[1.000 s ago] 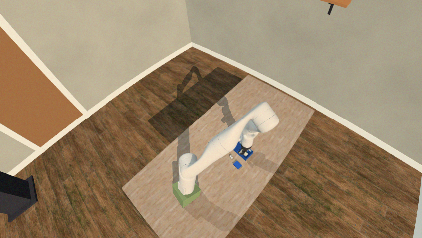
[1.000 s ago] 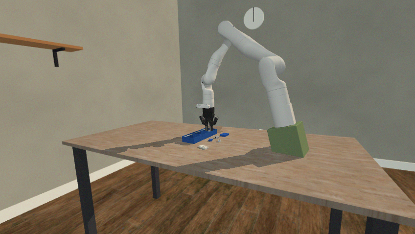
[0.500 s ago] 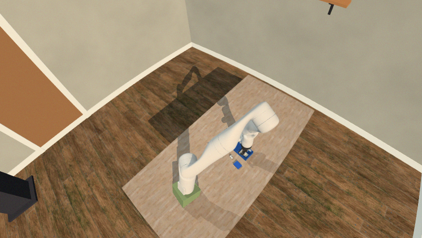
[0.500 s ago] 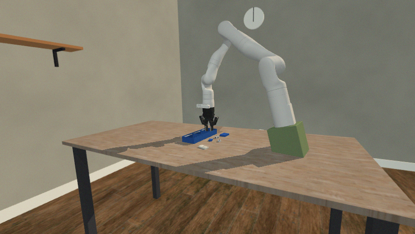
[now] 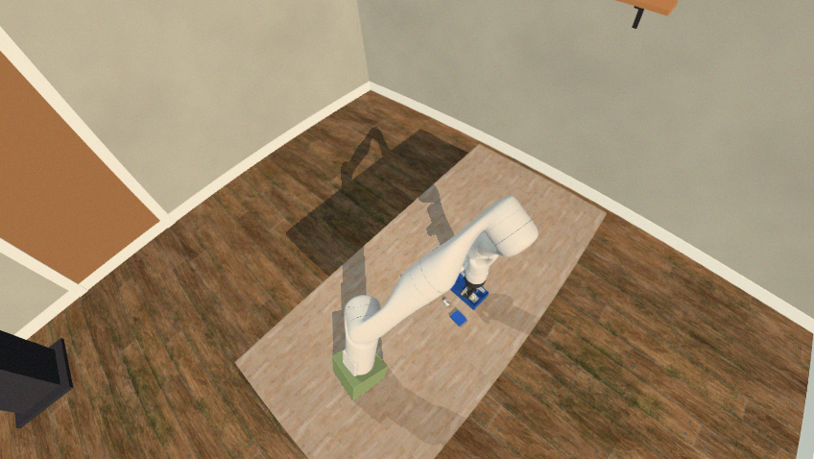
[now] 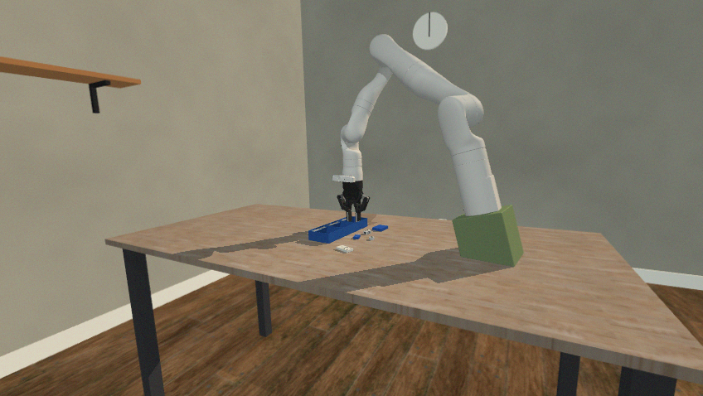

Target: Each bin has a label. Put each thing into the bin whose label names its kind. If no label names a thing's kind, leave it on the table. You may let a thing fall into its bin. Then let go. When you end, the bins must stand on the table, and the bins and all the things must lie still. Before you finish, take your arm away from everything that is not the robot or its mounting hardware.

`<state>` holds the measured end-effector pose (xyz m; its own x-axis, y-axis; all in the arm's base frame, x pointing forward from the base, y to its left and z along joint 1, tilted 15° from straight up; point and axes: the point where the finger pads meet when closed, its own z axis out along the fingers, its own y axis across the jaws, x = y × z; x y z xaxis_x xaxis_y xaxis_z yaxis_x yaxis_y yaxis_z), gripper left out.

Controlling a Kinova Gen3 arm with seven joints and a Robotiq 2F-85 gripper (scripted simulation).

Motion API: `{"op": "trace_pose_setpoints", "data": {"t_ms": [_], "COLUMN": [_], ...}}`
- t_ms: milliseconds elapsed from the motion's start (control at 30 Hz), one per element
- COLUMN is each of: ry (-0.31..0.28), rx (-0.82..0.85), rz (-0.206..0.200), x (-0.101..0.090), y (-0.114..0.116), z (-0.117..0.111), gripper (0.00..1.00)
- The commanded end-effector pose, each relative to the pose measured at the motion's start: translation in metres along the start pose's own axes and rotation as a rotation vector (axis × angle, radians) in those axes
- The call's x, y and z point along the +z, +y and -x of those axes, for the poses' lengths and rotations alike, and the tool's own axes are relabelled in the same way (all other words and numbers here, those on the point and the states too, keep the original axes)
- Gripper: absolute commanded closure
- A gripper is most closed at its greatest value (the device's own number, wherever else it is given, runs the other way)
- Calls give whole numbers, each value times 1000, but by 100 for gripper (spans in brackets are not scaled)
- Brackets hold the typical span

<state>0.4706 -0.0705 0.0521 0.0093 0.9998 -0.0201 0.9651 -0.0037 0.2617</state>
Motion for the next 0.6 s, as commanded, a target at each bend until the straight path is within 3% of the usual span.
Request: {"op": "trace_pose_setpoints", "data": {"t_ms": [0,567], "ry": [-6,-6], "rx": [0,-1], "rz": [0,-2], "x": [-7,-27], "y": [0,-1], "z": [3,3], "gripper": [68,68]}}
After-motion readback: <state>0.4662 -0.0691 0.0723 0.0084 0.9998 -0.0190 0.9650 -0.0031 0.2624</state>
